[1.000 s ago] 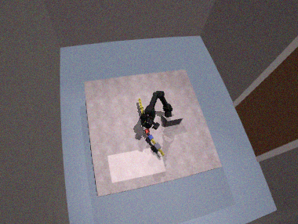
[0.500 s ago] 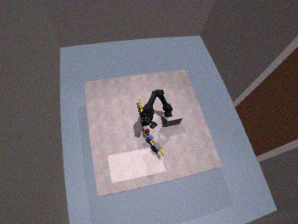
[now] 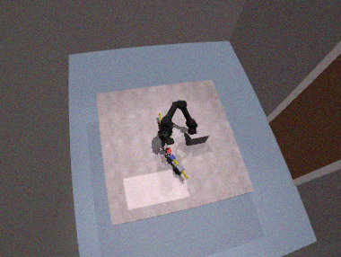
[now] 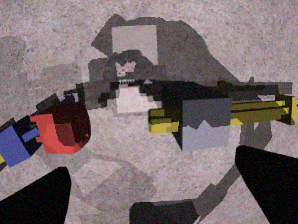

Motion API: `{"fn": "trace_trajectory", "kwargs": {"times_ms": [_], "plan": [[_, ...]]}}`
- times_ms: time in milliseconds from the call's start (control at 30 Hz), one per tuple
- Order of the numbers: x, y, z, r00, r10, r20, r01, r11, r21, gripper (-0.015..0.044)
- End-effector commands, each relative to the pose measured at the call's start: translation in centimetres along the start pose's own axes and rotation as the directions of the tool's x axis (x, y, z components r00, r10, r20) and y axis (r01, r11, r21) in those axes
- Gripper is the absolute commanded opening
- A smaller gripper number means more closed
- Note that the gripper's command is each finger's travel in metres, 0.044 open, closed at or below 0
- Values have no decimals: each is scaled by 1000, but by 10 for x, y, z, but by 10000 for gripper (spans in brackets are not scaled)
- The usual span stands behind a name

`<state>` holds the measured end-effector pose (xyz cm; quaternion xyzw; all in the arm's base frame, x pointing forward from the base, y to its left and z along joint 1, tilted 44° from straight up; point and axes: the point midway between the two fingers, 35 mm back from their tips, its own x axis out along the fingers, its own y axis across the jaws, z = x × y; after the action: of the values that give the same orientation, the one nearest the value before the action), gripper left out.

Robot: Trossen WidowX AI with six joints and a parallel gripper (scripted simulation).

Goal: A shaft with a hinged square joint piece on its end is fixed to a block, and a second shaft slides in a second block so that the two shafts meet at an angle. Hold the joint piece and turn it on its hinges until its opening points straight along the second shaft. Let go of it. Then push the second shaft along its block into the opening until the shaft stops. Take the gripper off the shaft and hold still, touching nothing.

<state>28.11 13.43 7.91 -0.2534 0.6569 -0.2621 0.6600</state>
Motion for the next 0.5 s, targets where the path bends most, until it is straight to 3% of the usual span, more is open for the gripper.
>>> {"fn": "trace_trajectory", "kwargs": {"times_ms": [0, 467], "plan": [[3, -2, -1, 1000, -7, -2, 7, 1000, 30, 440], [13, -1, -1, 998, -56, -2, 53, 928, 368, 440]]}}
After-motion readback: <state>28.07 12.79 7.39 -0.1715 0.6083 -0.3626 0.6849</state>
